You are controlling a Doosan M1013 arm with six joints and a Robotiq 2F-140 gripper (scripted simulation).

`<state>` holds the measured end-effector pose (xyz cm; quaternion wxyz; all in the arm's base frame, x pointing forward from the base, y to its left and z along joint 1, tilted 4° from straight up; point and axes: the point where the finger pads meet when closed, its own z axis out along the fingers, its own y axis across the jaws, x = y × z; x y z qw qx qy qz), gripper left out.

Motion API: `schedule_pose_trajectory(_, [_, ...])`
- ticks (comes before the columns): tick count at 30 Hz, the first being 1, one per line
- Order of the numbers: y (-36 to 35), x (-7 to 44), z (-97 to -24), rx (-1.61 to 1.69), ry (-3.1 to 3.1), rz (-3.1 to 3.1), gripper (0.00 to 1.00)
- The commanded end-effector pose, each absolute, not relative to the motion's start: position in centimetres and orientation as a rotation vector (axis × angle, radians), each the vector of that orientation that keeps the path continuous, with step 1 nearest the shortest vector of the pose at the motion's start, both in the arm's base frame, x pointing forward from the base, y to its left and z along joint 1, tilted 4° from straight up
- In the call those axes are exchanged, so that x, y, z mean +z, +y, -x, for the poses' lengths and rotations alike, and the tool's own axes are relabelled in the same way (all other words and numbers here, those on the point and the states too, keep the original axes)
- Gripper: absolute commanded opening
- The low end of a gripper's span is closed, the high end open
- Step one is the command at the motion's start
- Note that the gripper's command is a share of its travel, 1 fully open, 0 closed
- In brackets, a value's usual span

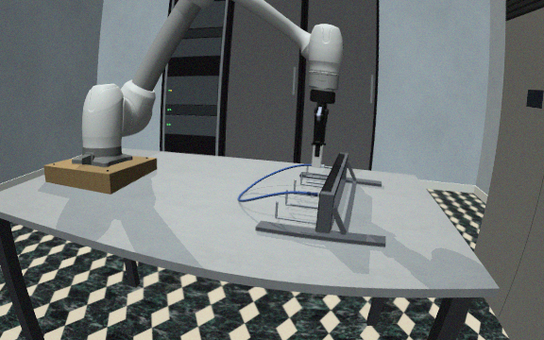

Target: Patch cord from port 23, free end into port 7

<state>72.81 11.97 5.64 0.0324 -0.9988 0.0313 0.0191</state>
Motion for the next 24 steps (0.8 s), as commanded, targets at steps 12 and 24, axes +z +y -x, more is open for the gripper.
schedule_pose_trajectory(12, [11.9, 5.6, -73.2, 0.057, 0.096, 3.075, 0.0])
schedule_pose_trajectory(24, [11.9, 5.6, -74.6, 0.057, 0.096, 3.075, 0.0])
